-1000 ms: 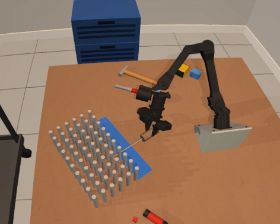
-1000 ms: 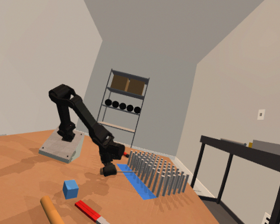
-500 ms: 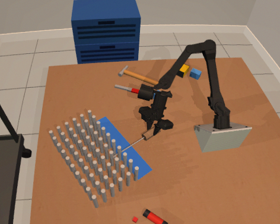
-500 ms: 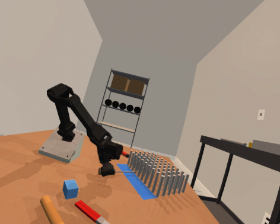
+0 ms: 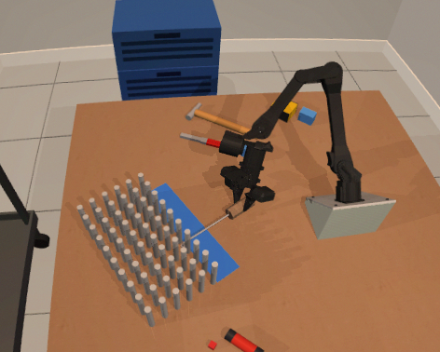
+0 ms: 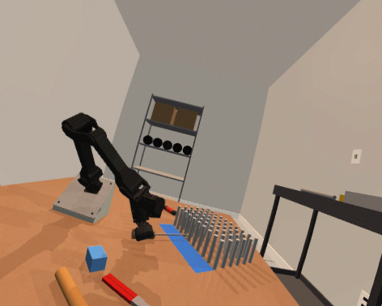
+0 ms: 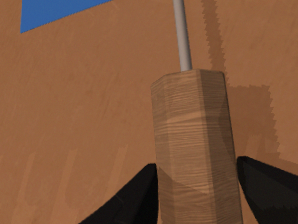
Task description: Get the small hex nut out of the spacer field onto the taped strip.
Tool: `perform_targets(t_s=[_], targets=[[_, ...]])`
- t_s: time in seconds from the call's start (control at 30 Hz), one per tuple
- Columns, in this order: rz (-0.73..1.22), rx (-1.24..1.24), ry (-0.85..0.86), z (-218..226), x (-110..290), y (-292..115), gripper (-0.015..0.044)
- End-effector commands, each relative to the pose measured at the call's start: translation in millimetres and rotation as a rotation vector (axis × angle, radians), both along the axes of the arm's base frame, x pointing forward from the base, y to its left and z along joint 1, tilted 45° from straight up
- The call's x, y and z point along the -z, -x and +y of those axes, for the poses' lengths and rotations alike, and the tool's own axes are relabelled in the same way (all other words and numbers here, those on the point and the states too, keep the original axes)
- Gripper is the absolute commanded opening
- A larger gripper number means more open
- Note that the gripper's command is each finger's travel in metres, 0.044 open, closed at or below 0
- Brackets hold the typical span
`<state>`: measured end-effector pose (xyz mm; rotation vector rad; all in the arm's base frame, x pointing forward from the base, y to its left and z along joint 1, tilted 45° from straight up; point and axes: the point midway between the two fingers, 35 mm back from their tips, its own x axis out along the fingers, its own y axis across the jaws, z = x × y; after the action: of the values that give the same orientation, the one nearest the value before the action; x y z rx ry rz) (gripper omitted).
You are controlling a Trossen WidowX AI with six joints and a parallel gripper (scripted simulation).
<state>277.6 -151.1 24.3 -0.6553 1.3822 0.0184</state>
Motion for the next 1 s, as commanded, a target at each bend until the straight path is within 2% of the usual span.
perform_targets(t_s=[0.0, 0.97], targets=[[0.002, -0.003, -0.001, 0, -1, 4, 0.0], [0.003, -0.003, -0.001, -5, -7, 20, 0.0]])
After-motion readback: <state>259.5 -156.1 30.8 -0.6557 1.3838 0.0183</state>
